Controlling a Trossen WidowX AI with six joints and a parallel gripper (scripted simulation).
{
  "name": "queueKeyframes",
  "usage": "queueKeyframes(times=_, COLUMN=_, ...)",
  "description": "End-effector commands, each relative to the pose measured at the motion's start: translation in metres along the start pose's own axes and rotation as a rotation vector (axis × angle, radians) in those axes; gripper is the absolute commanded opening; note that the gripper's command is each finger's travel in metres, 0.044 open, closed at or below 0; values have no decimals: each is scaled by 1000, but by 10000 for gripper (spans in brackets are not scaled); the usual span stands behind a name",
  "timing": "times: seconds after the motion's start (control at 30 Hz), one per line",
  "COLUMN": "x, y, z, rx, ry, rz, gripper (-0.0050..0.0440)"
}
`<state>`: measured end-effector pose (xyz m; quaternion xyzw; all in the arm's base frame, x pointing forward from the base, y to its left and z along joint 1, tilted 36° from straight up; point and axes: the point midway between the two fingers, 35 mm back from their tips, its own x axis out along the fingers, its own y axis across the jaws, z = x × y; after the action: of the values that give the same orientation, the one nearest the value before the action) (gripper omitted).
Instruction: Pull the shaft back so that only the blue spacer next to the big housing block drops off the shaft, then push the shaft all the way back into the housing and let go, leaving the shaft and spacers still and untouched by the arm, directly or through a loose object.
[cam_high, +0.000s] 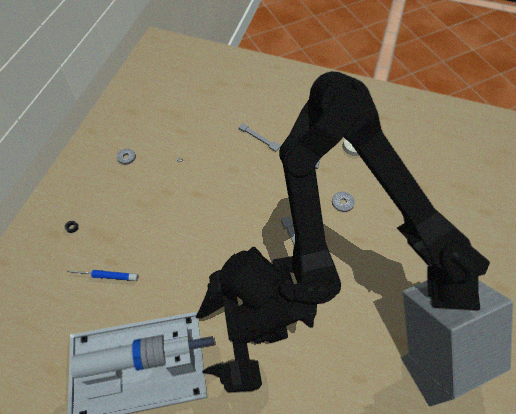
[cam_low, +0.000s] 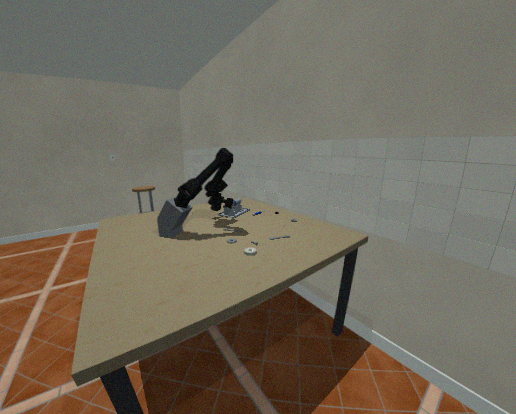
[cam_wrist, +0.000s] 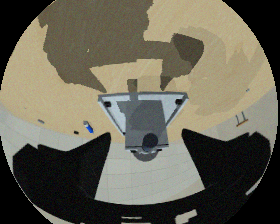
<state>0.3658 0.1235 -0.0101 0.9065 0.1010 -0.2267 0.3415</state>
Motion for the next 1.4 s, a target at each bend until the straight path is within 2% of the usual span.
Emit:
queueKeyframes(times=0.0, x=0, y=0, z=0, rx=-4, ry=2, rz=-1, gripper=440)
queueKeyframes(times=0.57, x=4, y=0, z=0, rx=-4, ry=2, rz=-1, gripper=440)
queueKeyframes(times=0.9, x=18, y=0, z=0, rx=-4, ry=2, rz=-1, gripper=440)
queueKeyframes(times=1.37, x=18, y=0, z=0, rx=-4, ry=2, rz=-1, gripper=440)
